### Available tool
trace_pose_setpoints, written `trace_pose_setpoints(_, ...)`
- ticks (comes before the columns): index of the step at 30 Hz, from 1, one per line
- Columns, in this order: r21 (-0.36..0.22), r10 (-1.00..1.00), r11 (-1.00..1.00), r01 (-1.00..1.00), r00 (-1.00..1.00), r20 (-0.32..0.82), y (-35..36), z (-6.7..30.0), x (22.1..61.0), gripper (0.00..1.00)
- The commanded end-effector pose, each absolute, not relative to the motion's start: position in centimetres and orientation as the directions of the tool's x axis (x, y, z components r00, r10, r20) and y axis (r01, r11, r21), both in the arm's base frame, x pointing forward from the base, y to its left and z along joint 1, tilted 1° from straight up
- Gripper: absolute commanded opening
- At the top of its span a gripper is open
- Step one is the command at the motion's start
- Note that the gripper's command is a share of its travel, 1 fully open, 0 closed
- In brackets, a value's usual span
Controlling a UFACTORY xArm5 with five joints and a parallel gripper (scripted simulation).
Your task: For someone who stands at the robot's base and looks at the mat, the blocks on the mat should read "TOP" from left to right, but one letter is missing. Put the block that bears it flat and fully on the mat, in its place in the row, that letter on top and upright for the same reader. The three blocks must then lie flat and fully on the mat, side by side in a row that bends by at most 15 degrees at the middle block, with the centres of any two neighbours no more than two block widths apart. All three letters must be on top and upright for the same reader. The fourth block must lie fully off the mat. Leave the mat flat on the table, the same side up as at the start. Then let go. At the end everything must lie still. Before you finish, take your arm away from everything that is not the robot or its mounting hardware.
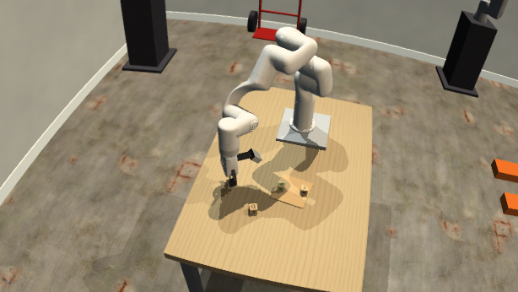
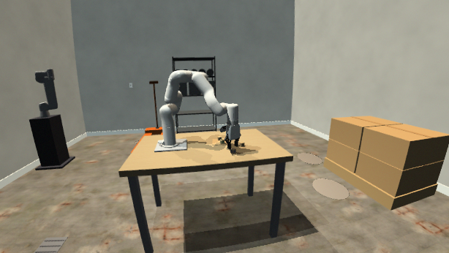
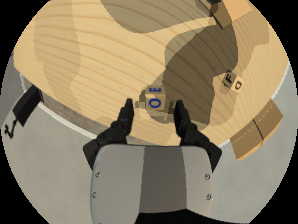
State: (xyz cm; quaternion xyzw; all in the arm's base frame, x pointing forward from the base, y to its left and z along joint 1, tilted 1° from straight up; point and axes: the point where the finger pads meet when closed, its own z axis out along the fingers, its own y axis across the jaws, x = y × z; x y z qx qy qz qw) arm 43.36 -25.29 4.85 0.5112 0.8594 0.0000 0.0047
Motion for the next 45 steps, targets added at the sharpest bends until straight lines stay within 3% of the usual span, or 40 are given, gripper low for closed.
trace_pose_setpoints(1, 0.007, 0.879, 0.477, 0.879, -0.477, -0.011, -25.4, 5.0, 43.5, 0.69)
trace_pose_setpoints(35, 0.007, 0.879, 0.477, 0.879, -0.477, -0.011, -25.4, 4.8, 43.5, 0.69)
trace_pose_setpoints(45, 0.007, 0.879, 0.477, 0.879, -0.477, -0.011, -25.5, 3.1, 43.4, 0.69)
